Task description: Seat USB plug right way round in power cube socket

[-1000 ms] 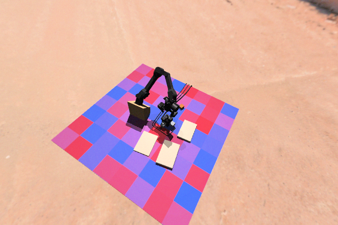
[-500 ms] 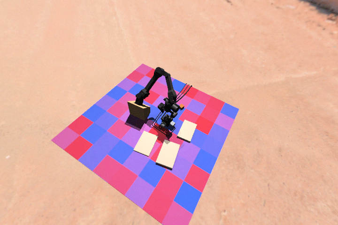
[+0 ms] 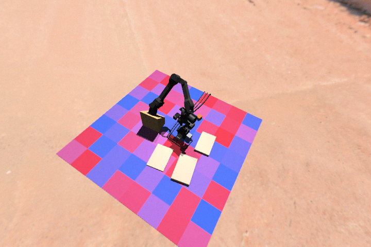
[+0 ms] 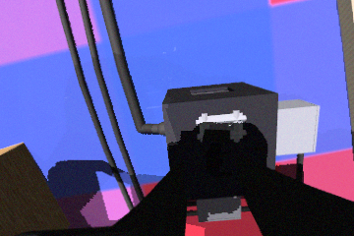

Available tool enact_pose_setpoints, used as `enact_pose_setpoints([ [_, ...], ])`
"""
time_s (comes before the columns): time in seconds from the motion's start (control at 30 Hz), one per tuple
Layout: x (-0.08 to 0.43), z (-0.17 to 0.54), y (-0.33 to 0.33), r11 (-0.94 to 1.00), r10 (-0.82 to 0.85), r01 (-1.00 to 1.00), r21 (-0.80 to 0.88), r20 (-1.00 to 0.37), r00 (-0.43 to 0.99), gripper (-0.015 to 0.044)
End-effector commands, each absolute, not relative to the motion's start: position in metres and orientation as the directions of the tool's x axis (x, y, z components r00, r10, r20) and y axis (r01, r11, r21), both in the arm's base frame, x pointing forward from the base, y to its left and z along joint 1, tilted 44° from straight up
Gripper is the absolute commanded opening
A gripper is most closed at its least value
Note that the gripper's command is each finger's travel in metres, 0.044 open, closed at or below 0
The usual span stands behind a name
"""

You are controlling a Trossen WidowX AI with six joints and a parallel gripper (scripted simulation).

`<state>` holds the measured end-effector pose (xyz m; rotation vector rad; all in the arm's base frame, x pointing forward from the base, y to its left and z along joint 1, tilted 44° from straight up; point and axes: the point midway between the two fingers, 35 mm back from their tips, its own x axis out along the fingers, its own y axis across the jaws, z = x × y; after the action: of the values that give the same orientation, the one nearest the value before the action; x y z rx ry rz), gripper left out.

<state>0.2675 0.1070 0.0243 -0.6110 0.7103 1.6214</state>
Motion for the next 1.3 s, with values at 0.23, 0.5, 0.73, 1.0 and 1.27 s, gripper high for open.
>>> enact_pose_setpoints([
  [0.23, 0.2675, 0.0244, 0.1069, -0.112, 0.666, -0.987, 0.114, -0.729, -0.16, 0.0],
  [0.5, 0.2675, 0.0244, 0.1069, -0.112, 0.666, -0.987, 0.114, -0.729, -0.16, 0.0],
  [0.73, 0.2686, 0.025, 0.1062, -0.11, 0.666, -0.988, 0.11, -0.729, -0.156, 0.0],
  [1.0, 0.2696, 0.0289, 0.1025, -0.11, 0.666, -0.988, 0.11, -0.73, -0.155, 0.0],
  [1.27, 0.2705, 0.0327, 0.0989, -0.11, 0.666, -0.988, 0.11, -0.73, -0.155, 0.0],
])
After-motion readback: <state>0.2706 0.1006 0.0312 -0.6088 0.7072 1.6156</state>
